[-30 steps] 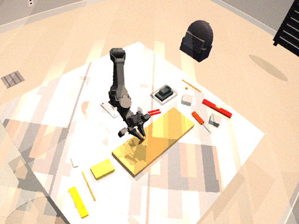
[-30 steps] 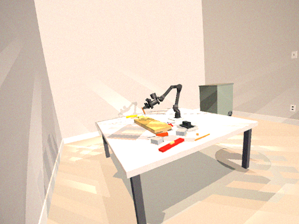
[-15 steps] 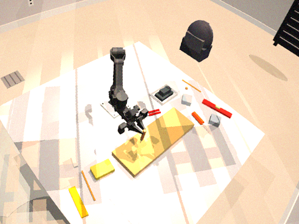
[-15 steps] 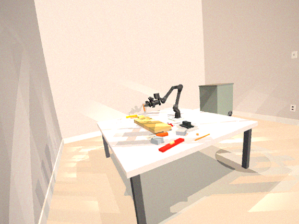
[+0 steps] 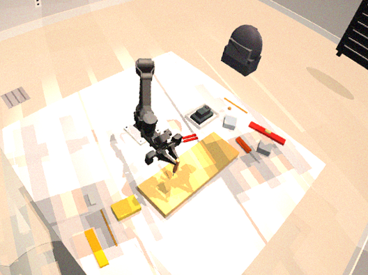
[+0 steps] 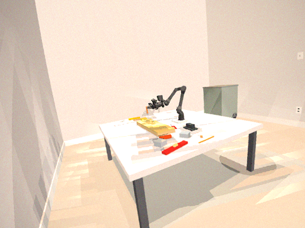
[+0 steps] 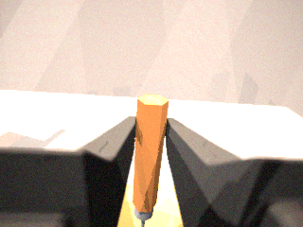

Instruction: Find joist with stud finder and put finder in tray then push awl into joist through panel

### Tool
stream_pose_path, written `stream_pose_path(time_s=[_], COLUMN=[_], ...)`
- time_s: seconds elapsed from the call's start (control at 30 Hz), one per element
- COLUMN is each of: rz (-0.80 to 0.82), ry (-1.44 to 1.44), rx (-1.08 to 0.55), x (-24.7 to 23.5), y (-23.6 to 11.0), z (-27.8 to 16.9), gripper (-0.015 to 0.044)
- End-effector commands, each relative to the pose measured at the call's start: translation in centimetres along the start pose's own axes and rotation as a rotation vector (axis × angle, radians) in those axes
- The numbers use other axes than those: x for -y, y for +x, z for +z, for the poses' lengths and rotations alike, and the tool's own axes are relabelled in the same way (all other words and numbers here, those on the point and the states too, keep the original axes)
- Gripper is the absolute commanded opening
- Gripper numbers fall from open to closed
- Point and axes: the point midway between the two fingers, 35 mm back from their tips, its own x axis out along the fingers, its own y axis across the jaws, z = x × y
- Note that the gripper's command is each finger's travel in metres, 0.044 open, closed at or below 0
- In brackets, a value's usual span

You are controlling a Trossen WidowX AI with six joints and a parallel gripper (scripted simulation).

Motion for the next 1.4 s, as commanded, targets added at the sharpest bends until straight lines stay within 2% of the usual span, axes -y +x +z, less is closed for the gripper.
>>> stream_pose_path(time_s=[0.0, 1.37], rz=[0.004, 0.004], ry=[0.006, 0.006], rx=[0.001, 0.001], x=[0.0, 0.0], y=[0.1, 0.3], z=[-0.3, -2.6], gripper=[0.0, 0.0])
